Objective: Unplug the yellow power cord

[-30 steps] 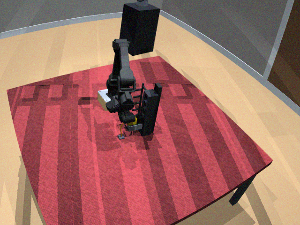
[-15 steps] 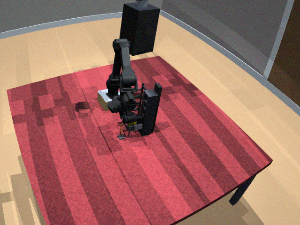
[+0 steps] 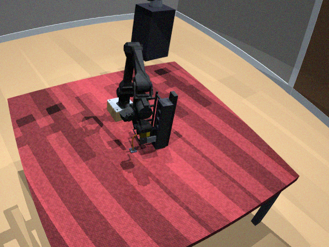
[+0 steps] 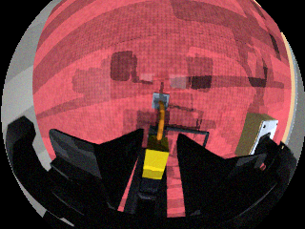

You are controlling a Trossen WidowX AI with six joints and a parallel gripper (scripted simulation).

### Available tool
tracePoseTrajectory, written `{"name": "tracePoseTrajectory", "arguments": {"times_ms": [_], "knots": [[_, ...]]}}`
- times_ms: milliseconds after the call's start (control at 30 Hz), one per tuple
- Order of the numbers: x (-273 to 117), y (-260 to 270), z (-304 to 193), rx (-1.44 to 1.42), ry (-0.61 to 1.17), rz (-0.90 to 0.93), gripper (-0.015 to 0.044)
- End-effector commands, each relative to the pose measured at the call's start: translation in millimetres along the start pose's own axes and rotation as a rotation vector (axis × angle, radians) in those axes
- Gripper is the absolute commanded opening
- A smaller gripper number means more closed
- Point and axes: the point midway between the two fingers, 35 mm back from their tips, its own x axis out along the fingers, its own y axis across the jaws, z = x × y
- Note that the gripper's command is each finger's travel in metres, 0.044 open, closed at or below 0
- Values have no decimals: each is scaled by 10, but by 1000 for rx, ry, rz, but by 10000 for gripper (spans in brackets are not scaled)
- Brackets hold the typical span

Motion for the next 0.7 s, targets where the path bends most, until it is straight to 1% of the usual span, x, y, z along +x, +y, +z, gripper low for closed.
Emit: {"name": "tracePoseTrajectory", "arguments": {"times_ms": [0, 667], "knots": [[-13, 11, -50, 2, -5, 2, 160], [3, 26, -321, 2, -3, 2, 160]]}}
